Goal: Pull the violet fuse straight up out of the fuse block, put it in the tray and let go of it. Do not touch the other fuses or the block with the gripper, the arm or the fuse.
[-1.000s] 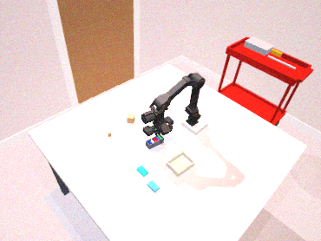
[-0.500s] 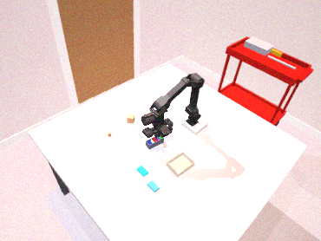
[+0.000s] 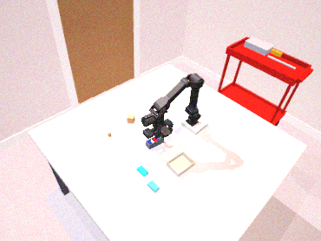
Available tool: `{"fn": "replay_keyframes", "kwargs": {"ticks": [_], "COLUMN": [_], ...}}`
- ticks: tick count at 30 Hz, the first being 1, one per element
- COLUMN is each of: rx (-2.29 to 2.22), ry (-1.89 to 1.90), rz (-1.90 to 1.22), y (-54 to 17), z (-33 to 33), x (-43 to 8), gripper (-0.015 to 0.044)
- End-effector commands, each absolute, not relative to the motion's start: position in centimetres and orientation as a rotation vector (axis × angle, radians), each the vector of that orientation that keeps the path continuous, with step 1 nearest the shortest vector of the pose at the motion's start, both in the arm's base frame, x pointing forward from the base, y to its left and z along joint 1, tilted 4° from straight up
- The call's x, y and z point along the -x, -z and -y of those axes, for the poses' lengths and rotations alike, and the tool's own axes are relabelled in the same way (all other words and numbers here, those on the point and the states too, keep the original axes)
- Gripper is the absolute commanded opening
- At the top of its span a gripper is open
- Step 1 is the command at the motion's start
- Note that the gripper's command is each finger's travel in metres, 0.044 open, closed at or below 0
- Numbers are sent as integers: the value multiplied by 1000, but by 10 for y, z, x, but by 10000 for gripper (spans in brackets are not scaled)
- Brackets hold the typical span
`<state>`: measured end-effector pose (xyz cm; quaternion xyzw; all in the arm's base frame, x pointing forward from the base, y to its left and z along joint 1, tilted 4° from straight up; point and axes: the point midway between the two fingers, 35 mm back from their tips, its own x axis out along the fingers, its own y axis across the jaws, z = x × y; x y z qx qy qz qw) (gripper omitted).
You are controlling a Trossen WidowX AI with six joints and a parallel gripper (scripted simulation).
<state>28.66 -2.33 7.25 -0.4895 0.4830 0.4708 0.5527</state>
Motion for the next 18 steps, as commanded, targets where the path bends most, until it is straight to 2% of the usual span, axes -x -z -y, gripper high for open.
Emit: {"fn": "replay_keyframes", "kwargs": {"ticks": [1,18], "rx": [1158,1158], "ry": [-1109,-1109], "rz": [-1148,-1148], "y": [-71,-62], "z": [24,24], "x": [-286,-287], "gripper": [67,67]}}
